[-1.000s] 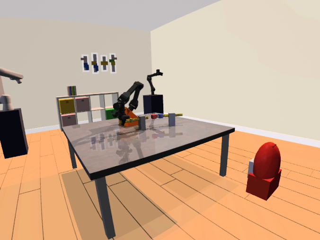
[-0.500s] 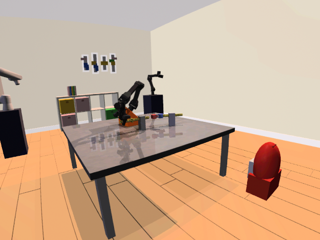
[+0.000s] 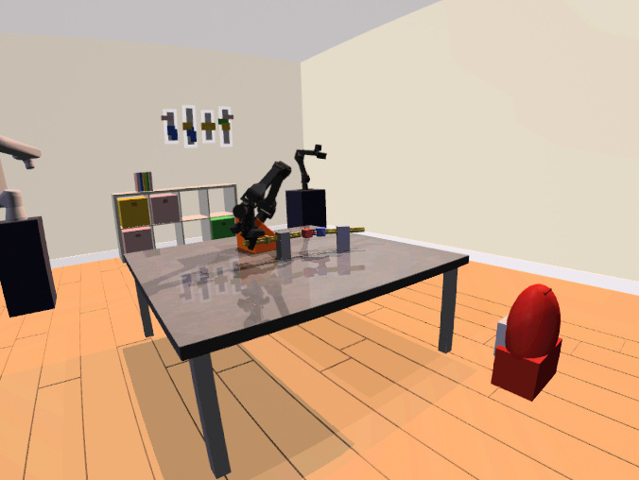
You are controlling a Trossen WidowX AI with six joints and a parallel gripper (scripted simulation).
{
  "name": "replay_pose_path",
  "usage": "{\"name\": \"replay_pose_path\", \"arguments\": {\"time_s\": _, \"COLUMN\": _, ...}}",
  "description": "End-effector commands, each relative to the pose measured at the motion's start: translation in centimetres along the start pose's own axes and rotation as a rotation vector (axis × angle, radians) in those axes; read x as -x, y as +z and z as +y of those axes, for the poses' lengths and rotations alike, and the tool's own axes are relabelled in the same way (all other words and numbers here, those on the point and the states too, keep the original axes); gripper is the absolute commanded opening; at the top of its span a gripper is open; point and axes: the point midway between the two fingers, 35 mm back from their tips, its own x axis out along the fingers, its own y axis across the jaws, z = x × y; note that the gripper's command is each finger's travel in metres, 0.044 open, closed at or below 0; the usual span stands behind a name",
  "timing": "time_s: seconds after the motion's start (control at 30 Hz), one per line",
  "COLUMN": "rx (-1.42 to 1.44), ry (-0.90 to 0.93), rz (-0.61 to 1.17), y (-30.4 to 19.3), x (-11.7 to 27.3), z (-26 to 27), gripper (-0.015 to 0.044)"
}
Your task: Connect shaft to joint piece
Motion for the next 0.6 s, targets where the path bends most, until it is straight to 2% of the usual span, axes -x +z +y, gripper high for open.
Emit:
{"name": "replay_pose_path", "arguments": {"time_s": 0.0, "rx": -0.002, "ry": 0.0, "rz": 0.003, "y": -0.9, "x": -0.1, "z": 0.0, "gripper": 0.0}}
{"name": "replay_pose_path", "arguments": {"time_s": 0.57, "rx": -0.003, "ry": 0.0, "rz": 0.005, "y": -3.3, "x": -0.1, "z": 0.0, "gripper": 0.0}}
